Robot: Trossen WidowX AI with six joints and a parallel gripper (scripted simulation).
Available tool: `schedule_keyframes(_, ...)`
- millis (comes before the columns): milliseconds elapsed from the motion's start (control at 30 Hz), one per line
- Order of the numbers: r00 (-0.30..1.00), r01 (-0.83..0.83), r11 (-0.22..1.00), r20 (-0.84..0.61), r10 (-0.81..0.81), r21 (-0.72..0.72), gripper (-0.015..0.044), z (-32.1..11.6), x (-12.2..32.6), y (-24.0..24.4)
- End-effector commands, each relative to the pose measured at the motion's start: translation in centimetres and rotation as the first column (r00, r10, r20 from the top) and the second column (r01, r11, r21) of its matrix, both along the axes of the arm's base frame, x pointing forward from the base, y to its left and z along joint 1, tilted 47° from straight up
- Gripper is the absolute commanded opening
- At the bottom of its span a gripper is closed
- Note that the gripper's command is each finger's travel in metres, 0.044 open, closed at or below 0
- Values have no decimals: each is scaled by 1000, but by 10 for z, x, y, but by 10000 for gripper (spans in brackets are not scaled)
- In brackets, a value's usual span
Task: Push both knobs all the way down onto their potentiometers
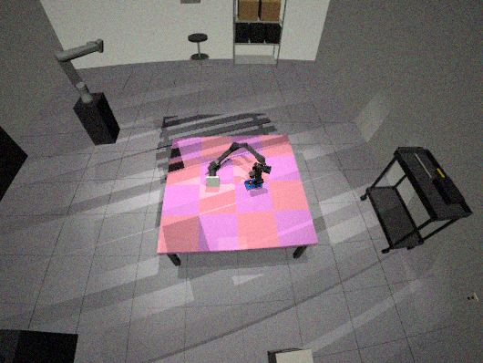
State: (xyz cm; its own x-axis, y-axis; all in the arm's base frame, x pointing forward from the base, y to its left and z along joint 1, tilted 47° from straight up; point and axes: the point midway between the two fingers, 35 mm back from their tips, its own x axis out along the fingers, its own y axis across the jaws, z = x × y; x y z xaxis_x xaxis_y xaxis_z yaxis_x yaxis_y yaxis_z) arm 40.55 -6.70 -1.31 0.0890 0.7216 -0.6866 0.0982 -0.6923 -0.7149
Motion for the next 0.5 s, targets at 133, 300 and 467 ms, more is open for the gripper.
schedule_keyframes(133,1000,5,1000,-5,-5,4,0,-2,0,2)
schedule_keyframes(300,1000,5,1000,-5,-5,4,0,-3,0,3)
schedule_keyframes(467,1000,5,1000,-5,-5,4,0,-2,0,2)
